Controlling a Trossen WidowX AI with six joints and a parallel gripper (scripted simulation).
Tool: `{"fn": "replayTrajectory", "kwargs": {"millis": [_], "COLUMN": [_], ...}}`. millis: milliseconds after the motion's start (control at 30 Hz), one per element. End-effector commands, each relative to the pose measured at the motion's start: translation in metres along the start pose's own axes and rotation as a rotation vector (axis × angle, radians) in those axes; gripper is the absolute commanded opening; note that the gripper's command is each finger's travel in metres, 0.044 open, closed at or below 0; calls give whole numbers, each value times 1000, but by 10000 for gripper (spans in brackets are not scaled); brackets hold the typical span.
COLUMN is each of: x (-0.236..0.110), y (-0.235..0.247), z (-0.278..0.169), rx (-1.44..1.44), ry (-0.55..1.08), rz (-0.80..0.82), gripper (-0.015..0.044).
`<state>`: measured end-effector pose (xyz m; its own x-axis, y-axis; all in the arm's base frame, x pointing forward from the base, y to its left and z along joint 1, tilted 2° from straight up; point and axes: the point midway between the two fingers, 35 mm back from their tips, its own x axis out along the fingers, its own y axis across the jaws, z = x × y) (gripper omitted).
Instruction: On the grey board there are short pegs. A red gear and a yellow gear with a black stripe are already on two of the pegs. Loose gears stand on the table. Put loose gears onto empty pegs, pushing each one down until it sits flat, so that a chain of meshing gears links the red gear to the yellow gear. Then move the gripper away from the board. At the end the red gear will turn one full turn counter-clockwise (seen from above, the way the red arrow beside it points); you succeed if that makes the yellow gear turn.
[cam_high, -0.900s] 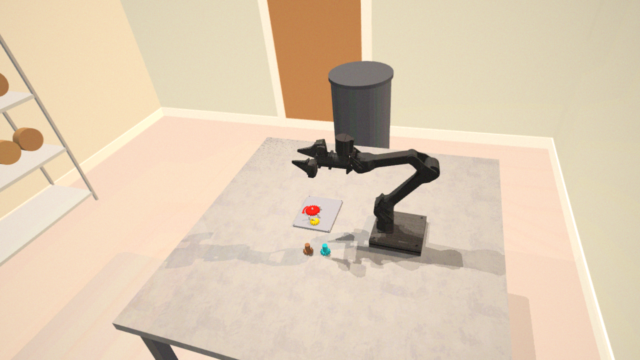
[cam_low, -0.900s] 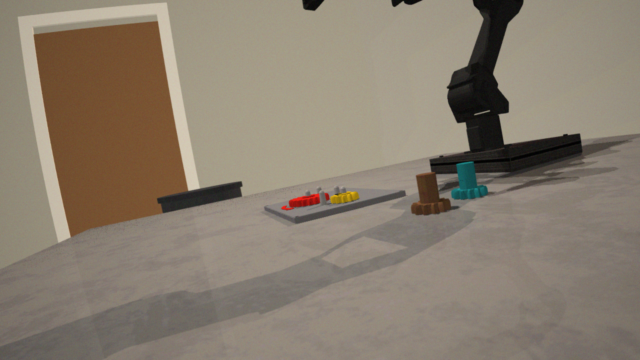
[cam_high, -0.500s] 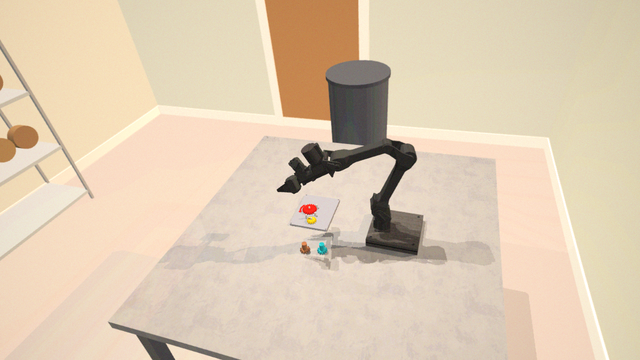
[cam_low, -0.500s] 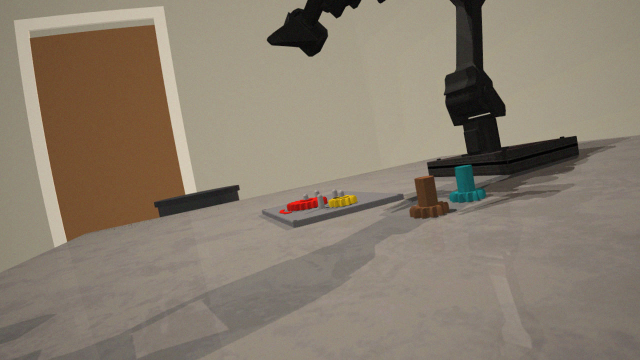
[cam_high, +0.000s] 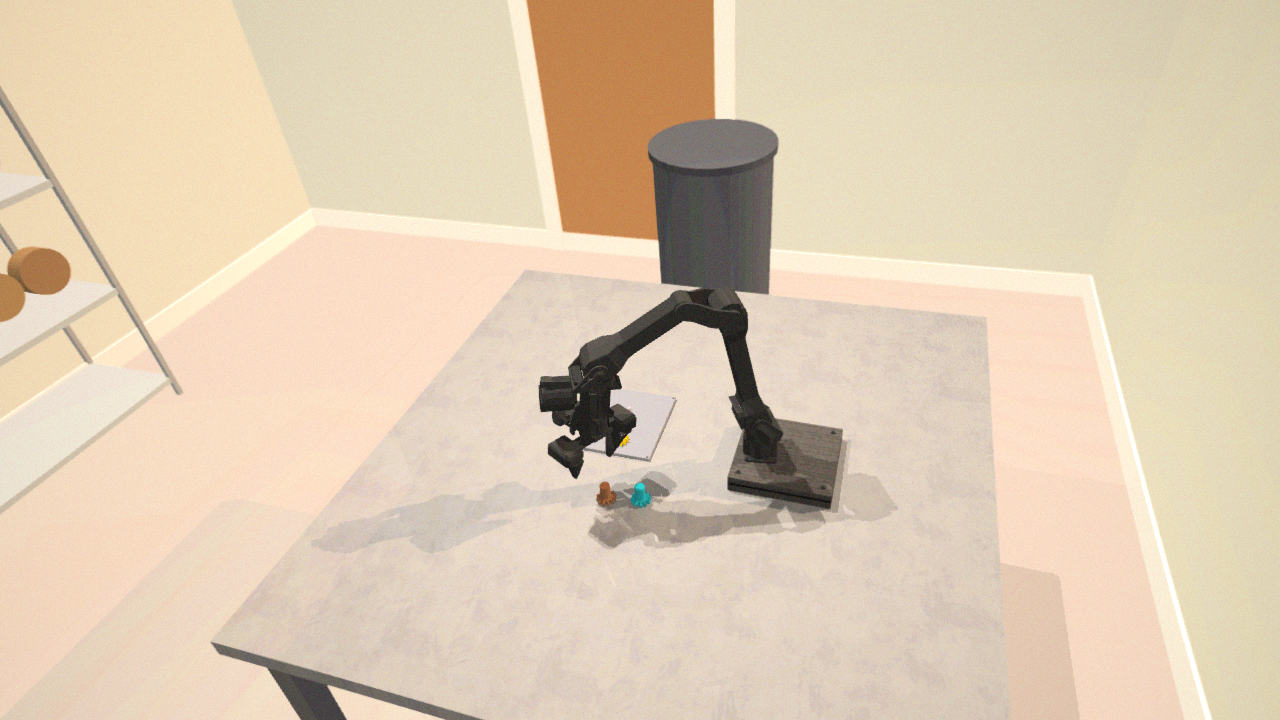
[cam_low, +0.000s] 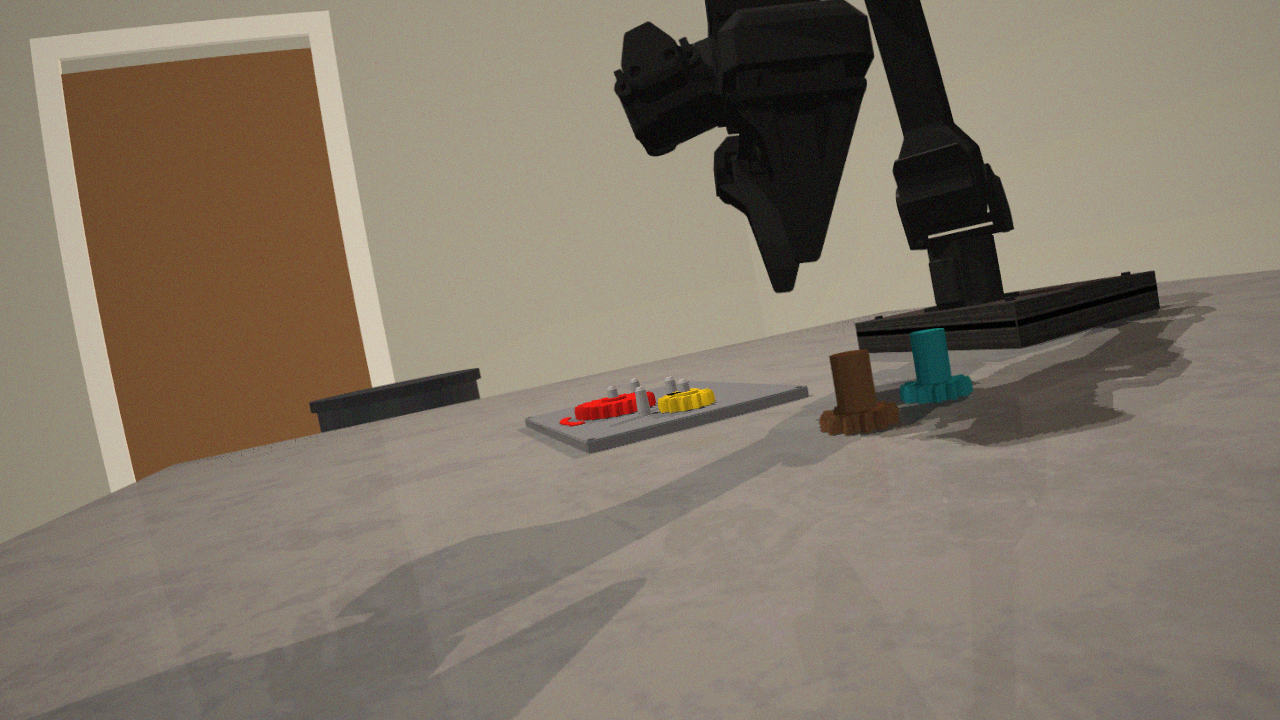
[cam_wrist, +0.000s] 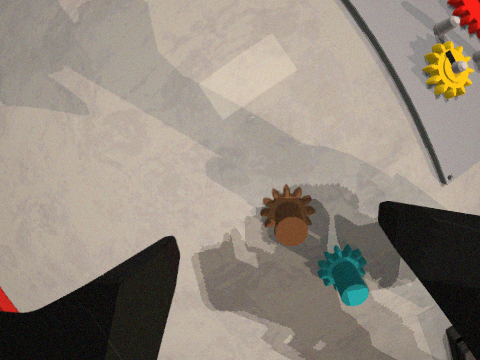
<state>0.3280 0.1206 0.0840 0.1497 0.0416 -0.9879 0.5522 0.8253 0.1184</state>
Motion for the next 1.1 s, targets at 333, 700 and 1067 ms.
{"fn": "replayTrajectory", "kwargs": {"millis": [333,700,1067], "x": [22,35,53], "y": [-5,-6,-9], "z": [-22,-23,-25], "rx": [62,62,62], "ry": [79,79,79], "rz": [-128,-128,-128], "gripper": [440,440,440]}}
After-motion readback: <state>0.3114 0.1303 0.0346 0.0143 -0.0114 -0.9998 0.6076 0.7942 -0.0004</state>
